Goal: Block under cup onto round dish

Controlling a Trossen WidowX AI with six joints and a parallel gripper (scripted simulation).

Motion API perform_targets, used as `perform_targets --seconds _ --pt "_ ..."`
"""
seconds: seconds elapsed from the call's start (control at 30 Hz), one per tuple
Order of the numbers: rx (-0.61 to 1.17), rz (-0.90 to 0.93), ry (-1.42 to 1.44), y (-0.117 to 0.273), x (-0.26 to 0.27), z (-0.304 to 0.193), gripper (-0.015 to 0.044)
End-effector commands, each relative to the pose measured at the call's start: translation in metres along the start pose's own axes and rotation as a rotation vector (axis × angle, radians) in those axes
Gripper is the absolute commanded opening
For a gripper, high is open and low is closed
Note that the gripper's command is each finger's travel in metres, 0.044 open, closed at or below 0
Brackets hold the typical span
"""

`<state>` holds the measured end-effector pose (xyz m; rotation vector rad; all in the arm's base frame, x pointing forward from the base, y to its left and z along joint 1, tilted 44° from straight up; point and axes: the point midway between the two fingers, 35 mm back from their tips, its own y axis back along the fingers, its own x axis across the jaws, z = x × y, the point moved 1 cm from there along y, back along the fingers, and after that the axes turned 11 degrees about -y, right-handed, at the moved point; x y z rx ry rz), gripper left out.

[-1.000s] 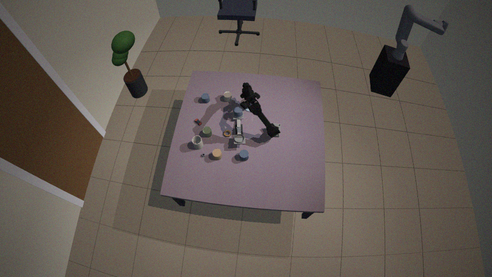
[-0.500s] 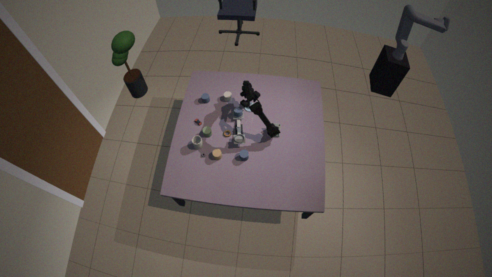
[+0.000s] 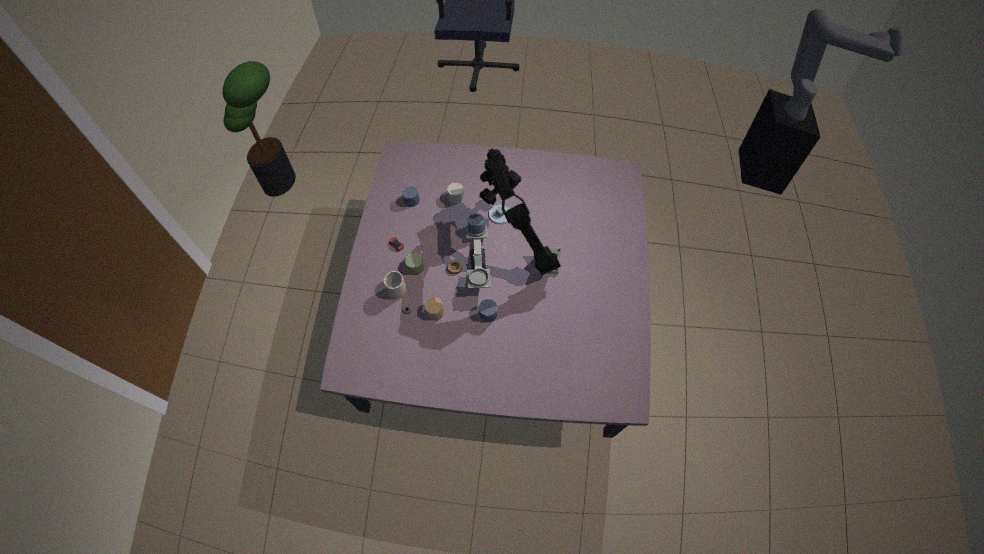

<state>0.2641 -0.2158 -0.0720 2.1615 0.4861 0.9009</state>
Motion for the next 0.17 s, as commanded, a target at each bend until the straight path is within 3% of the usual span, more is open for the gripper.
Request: perform_targets --seconds 0.0,0.13 --pt "0.01 -0.004 0.004 0.0 -0.0007 -0.0011 0.044" --pt "0.01 -0.004 0.004 0.0 -0.0007 -0.0011 0.044"
